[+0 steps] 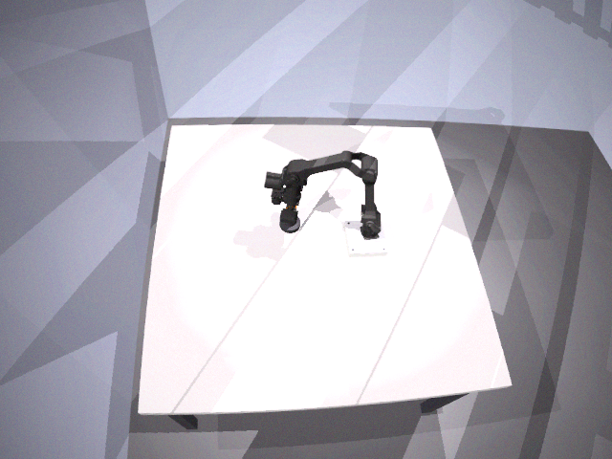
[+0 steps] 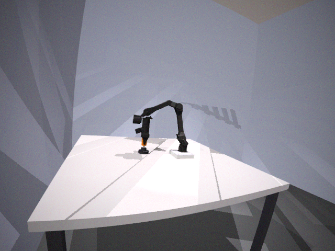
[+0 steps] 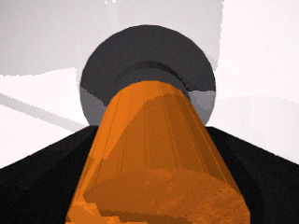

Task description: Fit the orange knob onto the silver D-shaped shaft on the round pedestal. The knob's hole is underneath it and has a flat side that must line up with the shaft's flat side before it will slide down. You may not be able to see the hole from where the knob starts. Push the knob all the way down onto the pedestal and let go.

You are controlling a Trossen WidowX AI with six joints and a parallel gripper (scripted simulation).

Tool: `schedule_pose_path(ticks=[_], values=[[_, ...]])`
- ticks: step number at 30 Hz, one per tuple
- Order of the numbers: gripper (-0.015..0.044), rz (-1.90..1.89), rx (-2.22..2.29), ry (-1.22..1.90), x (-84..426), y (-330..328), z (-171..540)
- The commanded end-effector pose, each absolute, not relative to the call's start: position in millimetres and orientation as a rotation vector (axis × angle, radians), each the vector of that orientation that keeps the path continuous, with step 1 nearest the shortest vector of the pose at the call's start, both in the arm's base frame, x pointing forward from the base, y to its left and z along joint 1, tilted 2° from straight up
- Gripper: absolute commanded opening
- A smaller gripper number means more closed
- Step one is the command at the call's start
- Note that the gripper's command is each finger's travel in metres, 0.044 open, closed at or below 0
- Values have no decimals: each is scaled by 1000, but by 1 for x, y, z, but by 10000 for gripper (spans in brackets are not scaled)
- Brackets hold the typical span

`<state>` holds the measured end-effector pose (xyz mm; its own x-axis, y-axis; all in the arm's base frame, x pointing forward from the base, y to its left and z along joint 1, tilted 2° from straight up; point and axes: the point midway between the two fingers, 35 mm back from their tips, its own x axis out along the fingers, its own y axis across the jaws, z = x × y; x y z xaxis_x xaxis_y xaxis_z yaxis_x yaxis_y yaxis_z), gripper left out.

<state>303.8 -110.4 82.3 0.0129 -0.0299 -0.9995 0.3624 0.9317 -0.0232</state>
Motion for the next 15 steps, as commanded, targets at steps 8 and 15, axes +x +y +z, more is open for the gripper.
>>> schedule_pose_path(ticks=[8,15], values=[[0,-162,111,1550,301,-110,81],[0,-162,111,1550,302,-110,81]])
